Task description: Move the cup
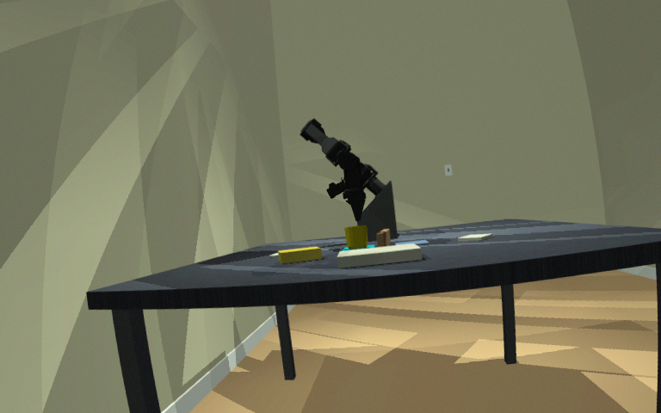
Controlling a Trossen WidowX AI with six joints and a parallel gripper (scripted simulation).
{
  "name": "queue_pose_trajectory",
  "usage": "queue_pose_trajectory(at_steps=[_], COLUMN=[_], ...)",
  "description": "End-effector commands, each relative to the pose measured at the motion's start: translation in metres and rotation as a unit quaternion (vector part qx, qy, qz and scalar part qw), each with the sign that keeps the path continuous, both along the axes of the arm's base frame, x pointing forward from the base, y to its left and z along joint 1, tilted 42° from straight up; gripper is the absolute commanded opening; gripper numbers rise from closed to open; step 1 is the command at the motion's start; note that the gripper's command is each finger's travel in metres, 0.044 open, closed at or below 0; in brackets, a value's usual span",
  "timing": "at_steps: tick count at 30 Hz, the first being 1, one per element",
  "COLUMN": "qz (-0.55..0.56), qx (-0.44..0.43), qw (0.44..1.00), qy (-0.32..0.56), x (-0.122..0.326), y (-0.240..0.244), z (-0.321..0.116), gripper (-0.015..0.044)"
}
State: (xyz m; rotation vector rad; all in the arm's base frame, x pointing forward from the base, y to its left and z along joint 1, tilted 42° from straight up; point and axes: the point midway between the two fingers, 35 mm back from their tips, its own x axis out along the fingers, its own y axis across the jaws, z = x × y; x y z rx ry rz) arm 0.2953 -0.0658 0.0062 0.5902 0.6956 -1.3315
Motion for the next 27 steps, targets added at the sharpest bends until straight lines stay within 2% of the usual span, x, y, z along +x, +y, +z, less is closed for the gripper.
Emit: queue_pose_trajectory(at_steps=[1,11,27], qz=[0.0,0.0,-0.002], qx=[0.0,0.0,0.0], qw=[1.0,1.0,1.0], qy=[0.0,0.0,-0.003], x=[0.0,0.0,-0.006], y=[0.0,0.003,0.045], z=[0.0,0.003,0.046], gripper=[0.0173,0.0435,0.044])
